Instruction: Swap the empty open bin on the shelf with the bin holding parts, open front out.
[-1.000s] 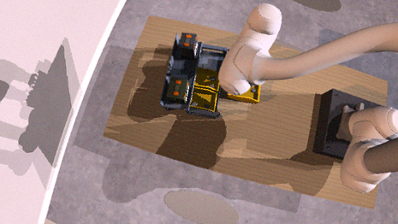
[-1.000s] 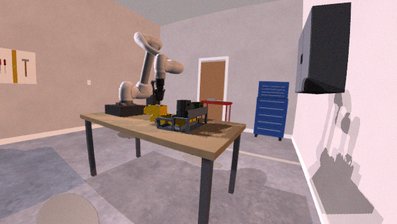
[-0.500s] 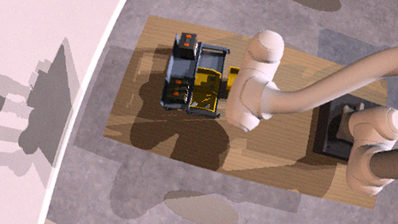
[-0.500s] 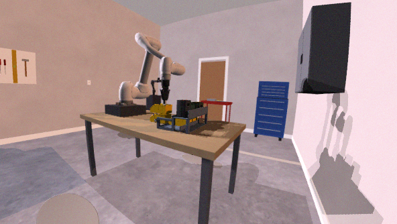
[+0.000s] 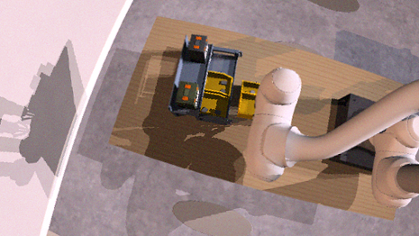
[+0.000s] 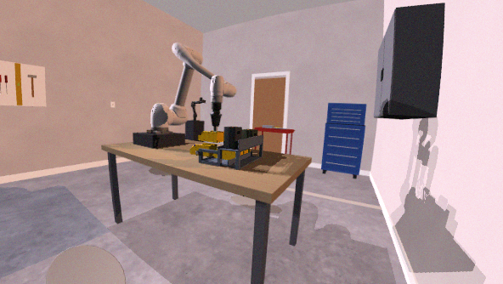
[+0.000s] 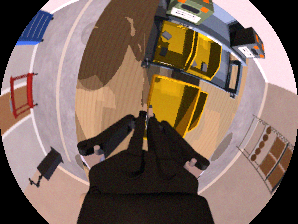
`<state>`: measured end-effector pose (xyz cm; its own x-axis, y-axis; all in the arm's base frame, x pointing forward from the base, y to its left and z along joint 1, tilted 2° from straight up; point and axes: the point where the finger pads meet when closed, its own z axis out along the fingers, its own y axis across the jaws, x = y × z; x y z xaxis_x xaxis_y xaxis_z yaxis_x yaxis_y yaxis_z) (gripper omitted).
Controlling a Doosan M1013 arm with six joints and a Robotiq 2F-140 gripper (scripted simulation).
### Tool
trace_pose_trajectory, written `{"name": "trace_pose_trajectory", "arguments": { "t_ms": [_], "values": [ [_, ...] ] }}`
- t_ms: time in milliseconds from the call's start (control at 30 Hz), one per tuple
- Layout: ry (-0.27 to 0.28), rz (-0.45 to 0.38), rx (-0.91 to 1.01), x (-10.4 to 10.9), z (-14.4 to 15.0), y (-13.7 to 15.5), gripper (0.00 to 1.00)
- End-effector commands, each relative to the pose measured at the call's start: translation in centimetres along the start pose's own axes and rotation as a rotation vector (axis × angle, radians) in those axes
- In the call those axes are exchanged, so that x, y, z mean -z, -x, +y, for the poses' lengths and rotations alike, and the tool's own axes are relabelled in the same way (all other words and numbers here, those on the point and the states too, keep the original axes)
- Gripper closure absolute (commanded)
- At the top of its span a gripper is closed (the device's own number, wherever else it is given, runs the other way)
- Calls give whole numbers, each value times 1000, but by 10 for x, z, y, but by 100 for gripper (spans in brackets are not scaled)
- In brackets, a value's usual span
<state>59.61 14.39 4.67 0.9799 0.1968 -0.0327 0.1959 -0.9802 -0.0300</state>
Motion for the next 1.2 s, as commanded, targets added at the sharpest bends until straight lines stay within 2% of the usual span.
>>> {"name": "trace_pose_trajectory", "arguments": {
  "t_ms": [0, 333, 1167],
  "values": [
    [-4, 8, -5, 2, -30, 2, 90],
    [-4, 8, -5, 3, -45, 3, 90],
    [-4, 8, -5, 2, -46, 3, 90]
  ]
}}
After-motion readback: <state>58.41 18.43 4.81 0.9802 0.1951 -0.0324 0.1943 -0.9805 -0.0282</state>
